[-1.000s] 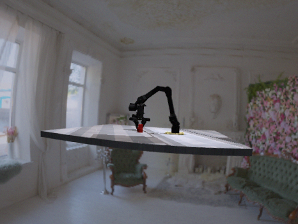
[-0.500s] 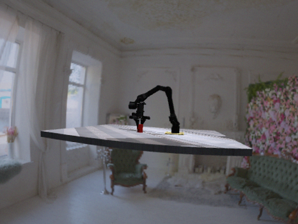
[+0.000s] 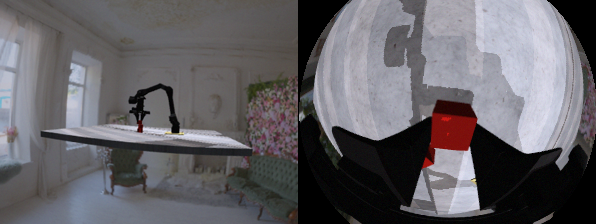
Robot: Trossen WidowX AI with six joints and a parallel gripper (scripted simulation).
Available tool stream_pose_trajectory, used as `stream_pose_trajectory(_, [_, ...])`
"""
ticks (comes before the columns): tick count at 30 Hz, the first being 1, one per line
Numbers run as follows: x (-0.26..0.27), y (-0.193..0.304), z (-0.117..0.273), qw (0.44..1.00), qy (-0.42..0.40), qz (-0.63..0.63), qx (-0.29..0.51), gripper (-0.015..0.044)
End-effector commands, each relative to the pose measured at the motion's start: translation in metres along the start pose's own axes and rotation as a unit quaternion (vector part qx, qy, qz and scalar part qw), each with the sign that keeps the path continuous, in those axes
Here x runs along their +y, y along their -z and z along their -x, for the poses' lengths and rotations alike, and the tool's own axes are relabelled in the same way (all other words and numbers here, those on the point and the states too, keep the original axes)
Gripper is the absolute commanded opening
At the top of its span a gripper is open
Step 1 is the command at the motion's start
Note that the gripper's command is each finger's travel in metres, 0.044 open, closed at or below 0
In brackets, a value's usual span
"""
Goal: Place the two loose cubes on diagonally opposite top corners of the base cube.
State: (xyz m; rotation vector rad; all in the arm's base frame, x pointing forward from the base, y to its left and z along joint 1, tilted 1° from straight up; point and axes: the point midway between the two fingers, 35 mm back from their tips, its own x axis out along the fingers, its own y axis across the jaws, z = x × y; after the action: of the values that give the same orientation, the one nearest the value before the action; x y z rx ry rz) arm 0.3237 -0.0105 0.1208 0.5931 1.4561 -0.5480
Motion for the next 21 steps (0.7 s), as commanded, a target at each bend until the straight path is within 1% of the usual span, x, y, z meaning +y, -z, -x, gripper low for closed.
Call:
stream_pose_trajectory(1, [0.000, 0.000, 0.015, 1.000, -0.001, -0.002, -0.001, 0.0105])
stream_pose_trajectory(10, [-0.003, 0.003, 0.043, 1.000, -0.001, -0.002, -0.001, 0.0105])
stream_pose_trajectory(14, [-0.003, 0.004, 0.045, 1.000, -0.001, 0.002, -0.001, 0.0105])
stream_pose_trajectory(21, [0.007, 0.014, 0.044, 0.991, -0.001, 0.134, 0.000, 0.0105])
